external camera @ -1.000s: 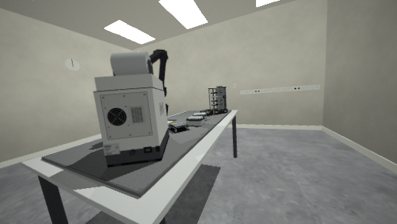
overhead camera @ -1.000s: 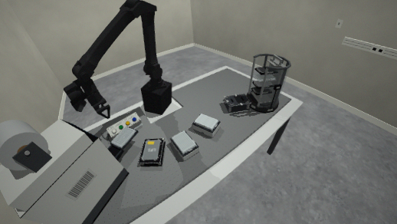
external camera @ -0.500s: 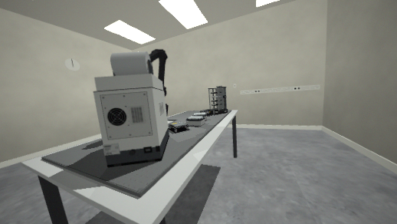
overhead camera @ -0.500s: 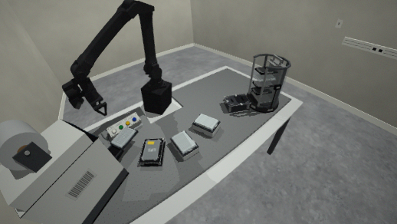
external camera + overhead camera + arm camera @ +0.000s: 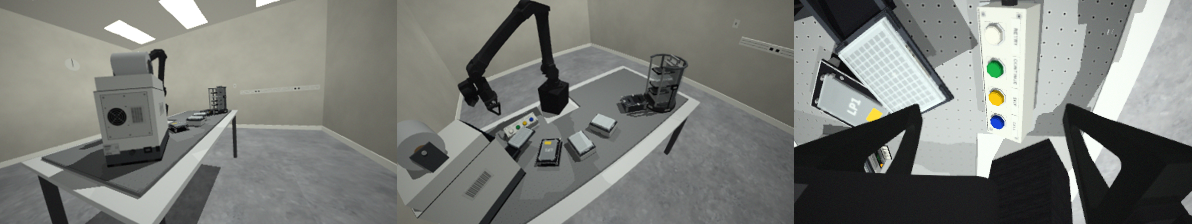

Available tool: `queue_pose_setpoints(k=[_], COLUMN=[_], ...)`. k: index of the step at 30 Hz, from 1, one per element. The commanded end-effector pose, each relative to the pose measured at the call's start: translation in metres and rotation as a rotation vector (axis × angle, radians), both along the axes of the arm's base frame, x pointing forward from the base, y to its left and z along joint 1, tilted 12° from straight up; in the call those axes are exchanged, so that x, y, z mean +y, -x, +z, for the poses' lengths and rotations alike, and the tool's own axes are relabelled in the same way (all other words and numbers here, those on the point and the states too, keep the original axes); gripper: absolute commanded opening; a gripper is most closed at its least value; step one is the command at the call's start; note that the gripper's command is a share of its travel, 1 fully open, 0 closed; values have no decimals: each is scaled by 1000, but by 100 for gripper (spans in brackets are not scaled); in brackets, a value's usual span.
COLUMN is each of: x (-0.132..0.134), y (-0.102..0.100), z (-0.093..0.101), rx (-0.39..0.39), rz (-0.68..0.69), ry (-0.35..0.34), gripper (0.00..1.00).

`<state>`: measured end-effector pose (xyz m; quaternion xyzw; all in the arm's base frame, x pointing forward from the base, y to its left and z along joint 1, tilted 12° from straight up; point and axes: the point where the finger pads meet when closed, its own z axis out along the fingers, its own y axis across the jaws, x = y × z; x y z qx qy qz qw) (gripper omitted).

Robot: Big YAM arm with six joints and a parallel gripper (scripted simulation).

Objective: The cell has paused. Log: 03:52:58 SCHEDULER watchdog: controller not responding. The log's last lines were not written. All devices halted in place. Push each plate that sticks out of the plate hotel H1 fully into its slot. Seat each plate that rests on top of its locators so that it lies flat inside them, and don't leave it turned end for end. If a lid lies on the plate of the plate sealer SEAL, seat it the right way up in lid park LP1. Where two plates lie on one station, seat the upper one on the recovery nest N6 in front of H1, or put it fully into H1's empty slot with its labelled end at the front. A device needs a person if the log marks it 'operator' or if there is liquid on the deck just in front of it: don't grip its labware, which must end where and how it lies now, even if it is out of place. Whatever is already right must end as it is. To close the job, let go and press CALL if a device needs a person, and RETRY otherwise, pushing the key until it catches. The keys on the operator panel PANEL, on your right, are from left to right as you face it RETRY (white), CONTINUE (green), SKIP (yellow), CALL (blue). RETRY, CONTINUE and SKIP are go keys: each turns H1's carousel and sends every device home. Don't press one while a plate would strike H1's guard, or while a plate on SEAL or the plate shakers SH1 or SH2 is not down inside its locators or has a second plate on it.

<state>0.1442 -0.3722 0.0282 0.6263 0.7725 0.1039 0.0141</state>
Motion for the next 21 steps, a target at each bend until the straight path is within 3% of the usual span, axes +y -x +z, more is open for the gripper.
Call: queue_pose_setpoints(k=[1,21], x=[-25,-25], y=[-10,-10], z=[15,15], rx=[-3,43], rz=[-124,-513], ry=[44,-21], gripper=[100,100])
